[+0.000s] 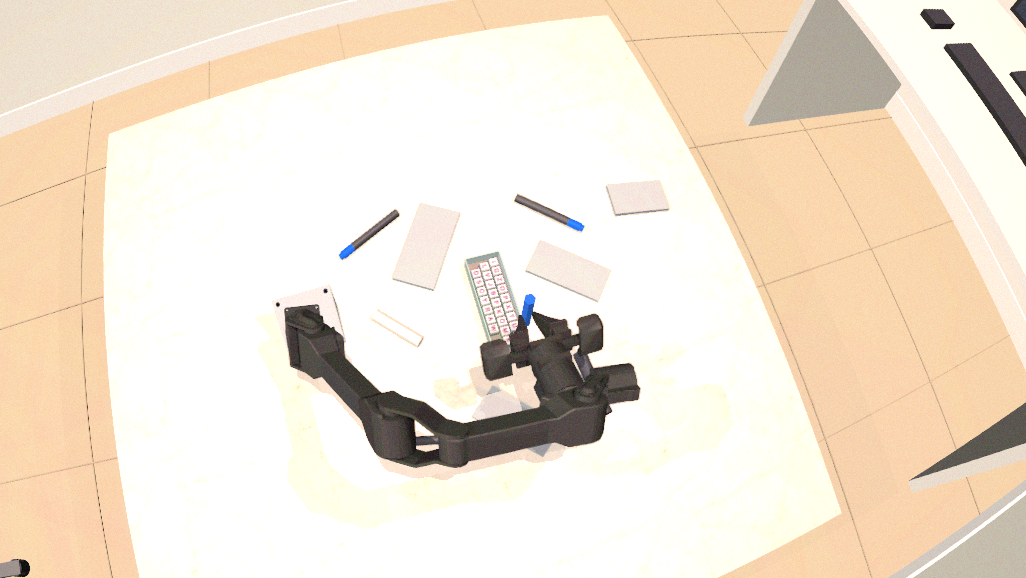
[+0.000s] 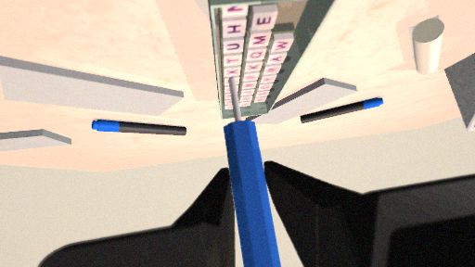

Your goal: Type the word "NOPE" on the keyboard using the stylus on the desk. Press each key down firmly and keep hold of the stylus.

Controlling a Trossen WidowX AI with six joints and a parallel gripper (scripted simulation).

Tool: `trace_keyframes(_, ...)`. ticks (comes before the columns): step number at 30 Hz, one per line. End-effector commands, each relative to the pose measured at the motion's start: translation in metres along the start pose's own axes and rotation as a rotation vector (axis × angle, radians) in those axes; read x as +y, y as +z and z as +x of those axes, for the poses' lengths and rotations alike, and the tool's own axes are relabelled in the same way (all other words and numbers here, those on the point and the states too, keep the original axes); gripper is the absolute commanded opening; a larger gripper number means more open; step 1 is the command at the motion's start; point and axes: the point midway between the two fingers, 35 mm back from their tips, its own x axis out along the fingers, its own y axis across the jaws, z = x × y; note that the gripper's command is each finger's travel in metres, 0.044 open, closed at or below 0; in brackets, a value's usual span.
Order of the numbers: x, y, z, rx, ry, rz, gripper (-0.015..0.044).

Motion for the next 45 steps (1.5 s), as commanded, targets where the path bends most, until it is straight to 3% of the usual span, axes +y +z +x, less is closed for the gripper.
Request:
trace_keyframes(1,0.001,-0.01,0.016,0.004,-0.006,0.005,0.0)
trace_keyframes(15,-0.002,-0.049,0.077,0.012,-0.009,0.013,0.0)
trace_keyframes(41,-0.003,-0.033,0.088,0.012,-0.009,0.014,0.0)
trace_keyframes(44,-0.004,-0.033,0.088,0.012,-0.009,0.014,0.0079)
trace_keyframes(45,-0.004,-0.033,0.088,0.012,-0.009,0.014,0.0081)
